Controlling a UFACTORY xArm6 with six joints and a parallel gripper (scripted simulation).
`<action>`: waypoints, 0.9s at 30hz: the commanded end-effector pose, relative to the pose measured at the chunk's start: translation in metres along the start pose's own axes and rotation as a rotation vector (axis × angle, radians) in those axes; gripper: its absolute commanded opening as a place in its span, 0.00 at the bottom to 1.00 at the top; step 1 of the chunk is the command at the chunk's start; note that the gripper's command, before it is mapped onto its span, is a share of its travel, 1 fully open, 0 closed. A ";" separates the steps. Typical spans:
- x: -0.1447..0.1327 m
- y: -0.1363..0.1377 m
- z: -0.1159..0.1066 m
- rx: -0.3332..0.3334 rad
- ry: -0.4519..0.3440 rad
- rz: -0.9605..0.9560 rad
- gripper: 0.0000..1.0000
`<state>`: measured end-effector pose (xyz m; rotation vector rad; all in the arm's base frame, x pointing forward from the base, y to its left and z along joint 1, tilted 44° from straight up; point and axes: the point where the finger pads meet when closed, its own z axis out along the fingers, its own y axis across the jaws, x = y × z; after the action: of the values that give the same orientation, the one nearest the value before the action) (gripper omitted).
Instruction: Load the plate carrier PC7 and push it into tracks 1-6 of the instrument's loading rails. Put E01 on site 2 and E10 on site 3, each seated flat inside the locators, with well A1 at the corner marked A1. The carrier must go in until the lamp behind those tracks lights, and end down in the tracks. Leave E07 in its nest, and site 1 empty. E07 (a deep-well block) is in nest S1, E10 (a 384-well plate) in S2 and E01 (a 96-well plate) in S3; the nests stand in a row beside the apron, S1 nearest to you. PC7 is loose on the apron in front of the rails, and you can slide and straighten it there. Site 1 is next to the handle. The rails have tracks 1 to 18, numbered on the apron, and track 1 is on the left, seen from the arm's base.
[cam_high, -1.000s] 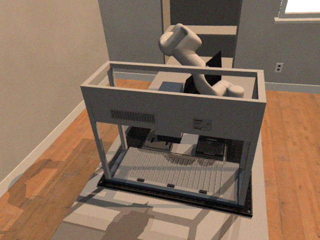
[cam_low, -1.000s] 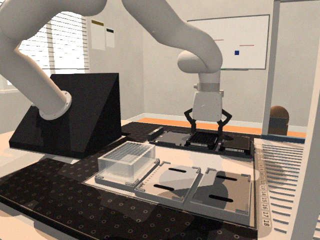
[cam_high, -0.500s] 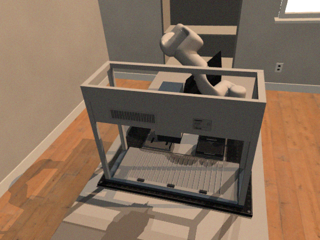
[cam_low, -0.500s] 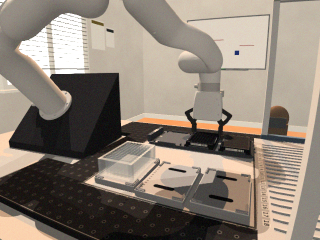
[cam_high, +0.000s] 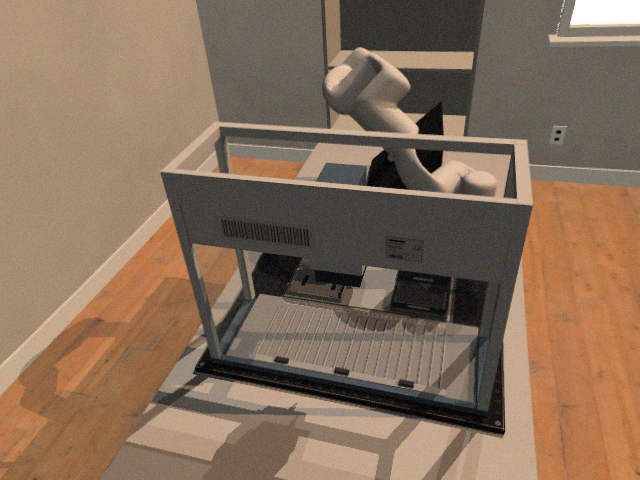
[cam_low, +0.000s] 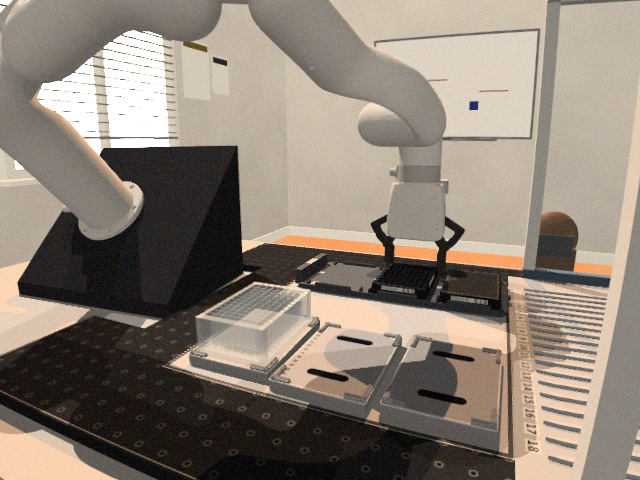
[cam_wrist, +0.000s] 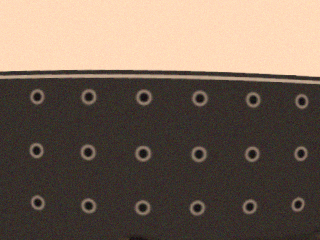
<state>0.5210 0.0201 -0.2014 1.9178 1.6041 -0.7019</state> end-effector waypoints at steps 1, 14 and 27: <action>0.002 0.002 -0.002 -0.004 0.002 0.001 1.00; 0.010 0.002 -0.002 -0.004 0.003 0.001 1.00; 0.018 0.002 -0.002 -0.004 0.003 0.001 1.00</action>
<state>0.5236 0.0316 -0.2125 1.9179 1.6040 -0.7016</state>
